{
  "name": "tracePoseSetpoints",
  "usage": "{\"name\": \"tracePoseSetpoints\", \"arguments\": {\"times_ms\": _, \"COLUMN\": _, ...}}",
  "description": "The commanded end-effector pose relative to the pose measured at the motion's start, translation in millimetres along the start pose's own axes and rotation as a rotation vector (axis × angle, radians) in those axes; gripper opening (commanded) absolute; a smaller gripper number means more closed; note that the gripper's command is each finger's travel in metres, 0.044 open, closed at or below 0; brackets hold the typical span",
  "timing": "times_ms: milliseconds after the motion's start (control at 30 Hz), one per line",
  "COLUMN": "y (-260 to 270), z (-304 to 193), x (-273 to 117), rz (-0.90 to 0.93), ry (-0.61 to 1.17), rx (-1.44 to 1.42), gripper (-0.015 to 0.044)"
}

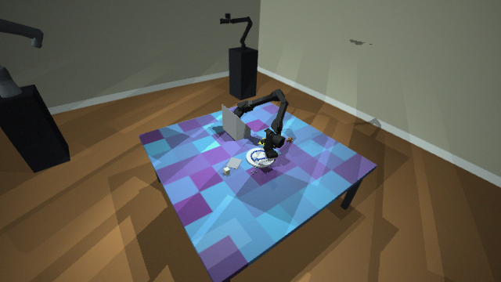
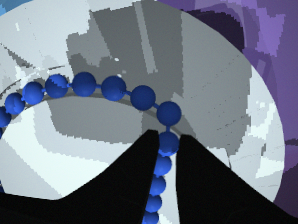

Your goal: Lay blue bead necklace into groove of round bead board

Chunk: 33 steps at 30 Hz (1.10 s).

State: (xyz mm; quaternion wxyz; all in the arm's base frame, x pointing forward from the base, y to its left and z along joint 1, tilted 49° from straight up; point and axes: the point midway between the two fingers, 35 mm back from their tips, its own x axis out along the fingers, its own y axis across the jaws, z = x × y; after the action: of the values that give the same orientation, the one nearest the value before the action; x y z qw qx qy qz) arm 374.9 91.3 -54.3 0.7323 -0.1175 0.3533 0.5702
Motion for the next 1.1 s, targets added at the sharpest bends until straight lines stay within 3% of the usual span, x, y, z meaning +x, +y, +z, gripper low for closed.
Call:
{"name": "tracePoseSetpoints", "arguments": {"times_ms": 0, "y": 0, "z": 0, "x": -5, "rz": 0.002, "ry": -0.002, "rx": -0.001, "gripper": 0.0}}
{"name": "tracePoseSetpoints", "arguments": {"times_ms": 700, "y": -10, "z": 6, "x": 4, "rz": 0.002, "ry": -0.003, "rx": -0.001, "gripper": 0.0}}
{"name": "tracePoseSetpoints", "arguments": {"times_ms": 1067, "y": -10, "z": 6, "x": 0, "rz": -0.003, "ry": -0.001, "rx": -0.007, "gripper": 0.0289}}
